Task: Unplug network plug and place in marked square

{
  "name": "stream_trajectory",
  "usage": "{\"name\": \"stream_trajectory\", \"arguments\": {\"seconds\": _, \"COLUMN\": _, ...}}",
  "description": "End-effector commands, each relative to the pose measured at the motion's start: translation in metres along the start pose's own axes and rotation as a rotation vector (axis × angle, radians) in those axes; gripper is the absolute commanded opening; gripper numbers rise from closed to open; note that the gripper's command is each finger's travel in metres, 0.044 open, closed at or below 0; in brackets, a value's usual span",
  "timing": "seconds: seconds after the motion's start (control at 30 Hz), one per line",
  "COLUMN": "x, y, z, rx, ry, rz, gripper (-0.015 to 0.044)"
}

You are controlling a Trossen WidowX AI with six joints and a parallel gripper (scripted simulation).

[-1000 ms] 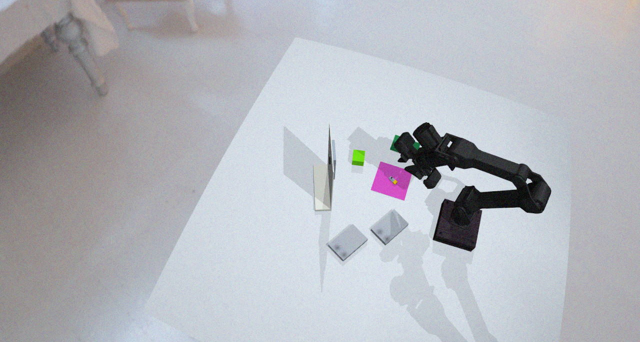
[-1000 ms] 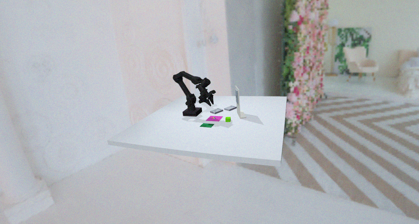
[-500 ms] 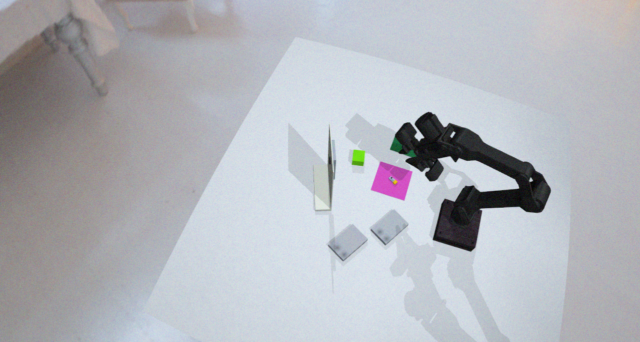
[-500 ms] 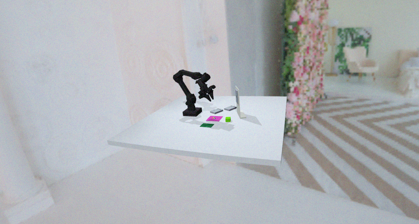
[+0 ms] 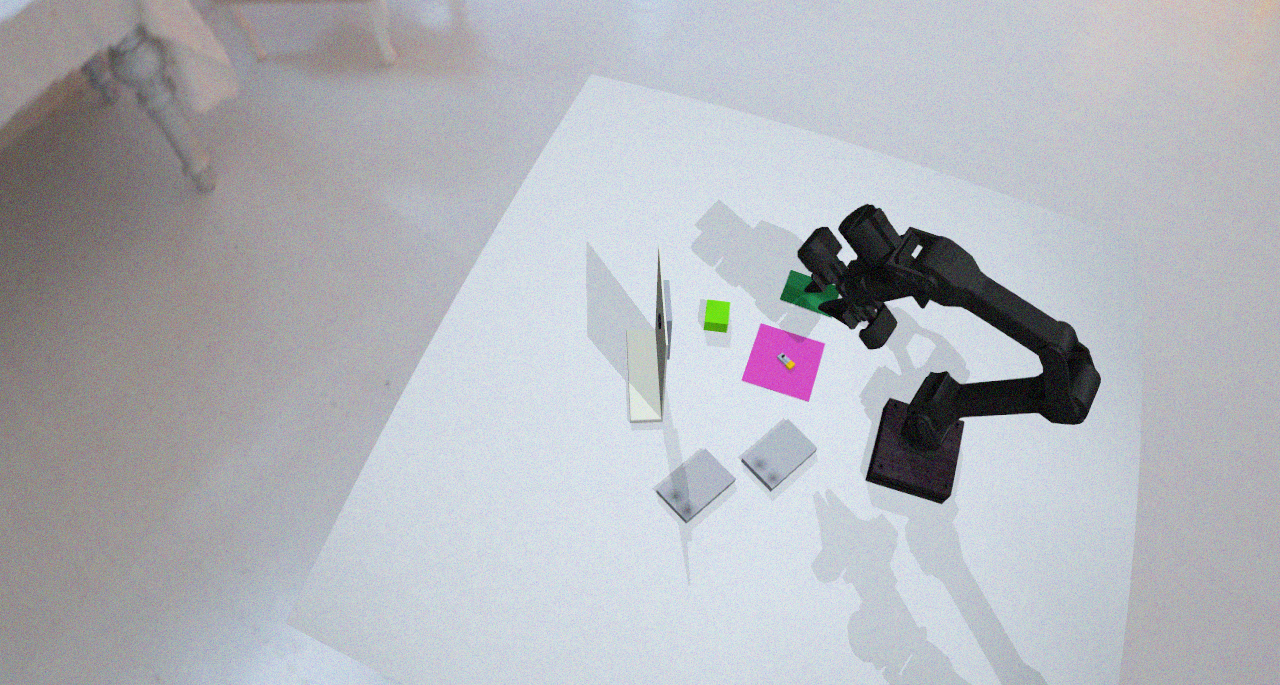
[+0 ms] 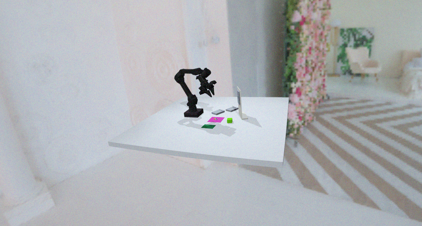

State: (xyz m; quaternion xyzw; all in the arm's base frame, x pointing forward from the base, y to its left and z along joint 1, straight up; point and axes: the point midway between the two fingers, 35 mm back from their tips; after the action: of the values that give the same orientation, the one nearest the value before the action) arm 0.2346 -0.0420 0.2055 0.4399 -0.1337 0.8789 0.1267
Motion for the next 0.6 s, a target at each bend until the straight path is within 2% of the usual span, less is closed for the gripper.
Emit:
{"name": "stream_trajectory", "arguments": {"seconds": 0.0, "x": 0.0126, "y": -0.0015, "z": 0.0066, "rx": 0.003, "ry": 0.004, "rz": 0.001, "gripper": 0.0156}}
{"name": "stream_trajectory", "arguments": {"seconds": 0.1, "x": 0.0145, "y": -0.0017, "z": 0.0074, "rx": 0.003, "ry": 0.004, "rz": 0.001, "gripper": 0.0156}}
{"name": "stream_trajectory", "arguments": {"seconds": 0.47, "x": 0.0145, "y": -0.0017, "z": 0.0074, "rx": 0.003, "ry": 0.004, "rz": 0.001, "gripper": 0.044}}
{"name": "stream_trajectory", "arguments": {"seconds": 0.57, "x": 0.0145, "y": -0.0017, "z": 0.0074, "rx": 0.003, "ry": 0.004, "rz": 0.001, "gripper": 0.044}}
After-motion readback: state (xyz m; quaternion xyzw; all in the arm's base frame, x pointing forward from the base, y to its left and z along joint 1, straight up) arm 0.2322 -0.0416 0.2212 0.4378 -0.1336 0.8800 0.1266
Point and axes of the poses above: the point midway between the two fingers, 35 mm back from their tips, its own x axis back along the fingers, its own z axis across the jaws, y = z × x, and after that the axes turned 12 degrees about -x, right-handed
